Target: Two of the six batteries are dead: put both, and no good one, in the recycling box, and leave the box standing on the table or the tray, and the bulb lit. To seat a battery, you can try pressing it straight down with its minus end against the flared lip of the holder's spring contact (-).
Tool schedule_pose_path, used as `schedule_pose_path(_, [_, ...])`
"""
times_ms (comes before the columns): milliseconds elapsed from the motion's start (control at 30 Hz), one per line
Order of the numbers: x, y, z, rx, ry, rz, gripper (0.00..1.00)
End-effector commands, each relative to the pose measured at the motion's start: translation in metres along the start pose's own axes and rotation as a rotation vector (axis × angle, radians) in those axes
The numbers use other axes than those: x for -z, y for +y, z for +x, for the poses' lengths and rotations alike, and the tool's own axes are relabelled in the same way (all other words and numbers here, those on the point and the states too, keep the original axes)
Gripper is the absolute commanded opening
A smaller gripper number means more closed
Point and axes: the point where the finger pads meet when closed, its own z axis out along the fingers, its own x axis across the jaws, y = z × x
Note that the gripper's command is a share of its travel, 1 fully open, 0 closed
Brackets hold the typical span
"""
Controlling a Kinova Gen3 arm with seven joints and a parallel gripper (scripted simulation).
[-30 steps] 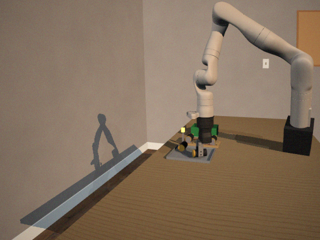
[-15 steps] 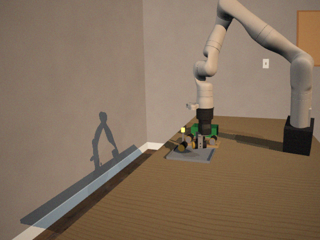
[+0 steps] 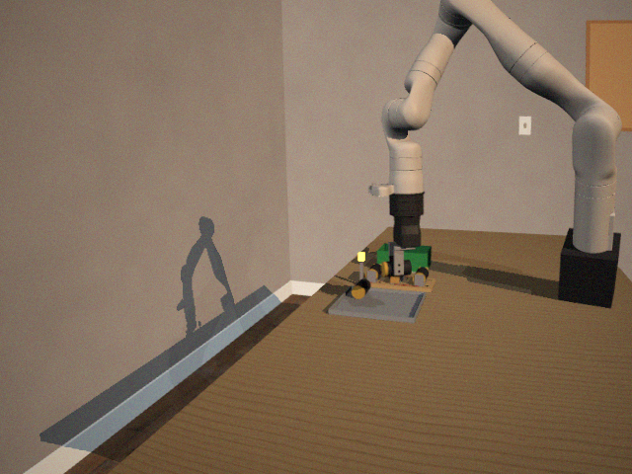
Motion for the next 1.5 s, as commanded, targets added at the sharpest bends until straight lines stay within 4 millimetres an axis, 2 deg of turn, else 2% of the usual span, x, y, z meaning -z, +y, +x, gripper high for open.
schedule_pose_path(0, [0.024, -0.004, 0.010, -0.013, 0.015, 0.019, 0.57])
schedule_pose_path(100, [0.039, -0.004, 0.010, -0.013, 0.015, 0.019, 0.57])
schedule_pose_path(200, [0.043, -0.004, 0.010, -0.013, 0.015, 0.019, 0.57])
schedule_pose_path(1033, [0.043, -0.004, 0.010, 0.030, 0.015, 0.018, 0.57])
schedule_pose_path(1467, [0.043, -0.004, 0.010, 0.162, 0.016, 0.017, 0.57])
